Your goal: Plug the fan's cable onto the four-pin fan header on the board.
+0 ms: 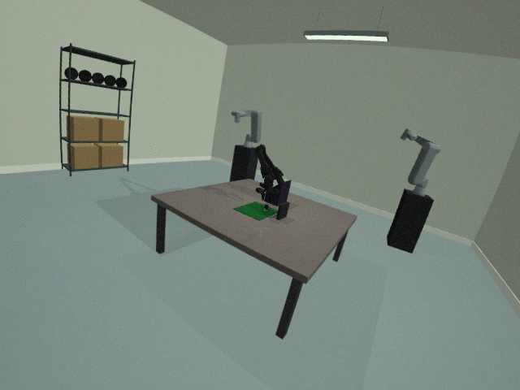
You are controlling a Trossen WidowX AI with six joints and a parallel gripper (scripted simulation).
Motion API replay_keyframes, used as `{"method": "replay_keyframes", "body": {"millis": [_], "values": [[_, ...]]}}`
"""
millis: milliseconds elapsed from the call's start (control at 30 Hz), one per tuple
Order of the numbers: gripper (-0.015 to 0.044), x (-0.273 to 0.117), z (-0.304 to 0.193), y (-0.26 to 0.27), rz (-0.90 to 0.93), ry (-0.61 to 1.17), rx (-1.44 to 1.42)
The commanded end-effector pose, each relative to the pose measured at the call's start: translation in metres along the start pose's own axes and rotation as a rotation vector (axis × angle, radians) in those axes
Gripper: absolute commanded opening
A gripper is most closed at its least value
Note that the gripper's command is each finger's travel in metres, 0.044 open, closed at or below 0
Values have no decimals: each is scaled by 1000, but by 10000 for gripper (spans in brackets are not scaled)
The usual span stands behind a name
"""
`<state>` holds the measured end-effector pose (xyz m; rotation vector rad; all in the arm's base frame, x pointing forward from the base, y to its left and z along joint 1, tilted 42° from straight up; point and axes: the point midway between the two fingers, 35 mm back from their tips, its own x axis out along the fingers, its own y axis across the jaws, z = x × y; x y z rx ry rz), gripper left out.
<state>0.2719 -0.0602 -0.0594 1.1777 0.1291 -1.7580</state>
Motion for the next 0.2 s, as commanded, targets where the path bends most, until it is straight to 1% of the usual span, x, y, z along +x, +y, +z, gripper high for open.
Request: {"method": "replay_keyframes", "body": {"millis": [0, 167], "values": [[260, -2, 41, 14, -2, 1, 10], [260, -1, 98, 19, 3, -9, 9]]}}
